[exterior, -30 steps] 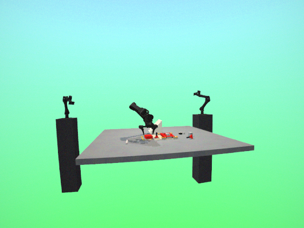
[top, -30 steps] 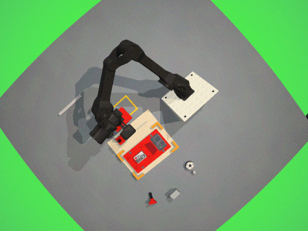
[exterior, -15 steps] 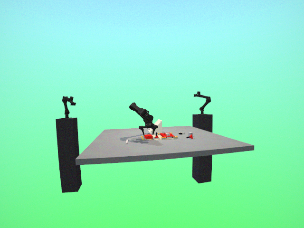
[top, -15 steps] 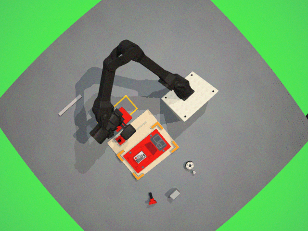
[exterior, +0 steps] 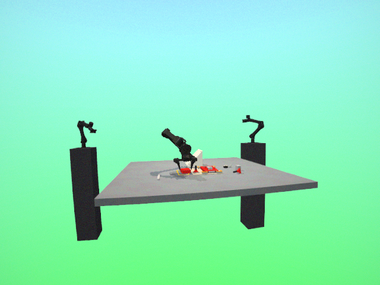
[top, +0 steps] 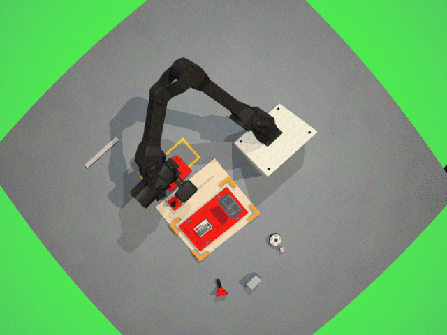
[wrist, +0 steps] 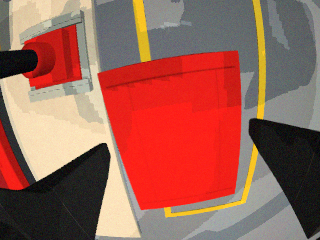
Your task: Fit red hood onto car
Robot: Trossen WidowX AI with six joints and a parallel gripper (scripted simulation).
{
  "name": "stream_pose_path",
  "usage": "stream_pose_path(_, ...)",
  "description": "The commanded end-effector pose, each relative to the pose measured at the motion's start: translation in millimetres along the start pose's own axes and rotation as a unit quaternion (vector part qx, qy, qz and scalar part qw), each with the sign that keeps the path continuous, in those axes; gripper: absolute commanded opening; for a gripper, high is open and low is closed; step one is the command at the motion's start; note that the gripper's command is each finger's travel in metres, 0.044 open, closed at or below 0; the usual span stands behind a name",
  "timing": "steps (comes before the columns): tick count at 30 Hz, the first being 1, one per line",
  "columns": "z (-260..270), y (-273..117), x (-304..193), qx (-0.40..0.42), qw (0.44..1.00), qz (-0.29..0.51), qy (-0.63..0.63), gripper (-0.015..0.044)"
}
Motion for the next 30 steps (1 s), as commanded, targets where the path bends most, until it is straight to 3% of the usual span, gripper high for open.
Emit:
stream_pose_path(1,0.6,3.8,-2.0,-0.003,1.0,0.002,-0.006,0.044)
stream_pose_path(14,0.5,9.8,-2.2,-0.003,1.0,0.002,-0.006,0.044)
stream_pose_path(18,-0.2,6.8,-0.1,0.0,1.0,0.0,0.0,0.0335)
stream_pose_path(27,-0.2,6.8,-0.1,0.0,1.0,0.0,0.0,0.0275)
stream_pose_path(30,0.1,5.2,-0.2,0.0,1.0,0.0,0.0,0.0196)
Point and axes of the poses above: the point midway between the two fingers, 35 mm back from their tips, its own y axis out along the fingers, its own z axis across the jaws, x = y × z, the point moved 3 cm from there along -y, back along the fingers, and after that the axes turned 5 degrees about y, right-handed, at the moved point
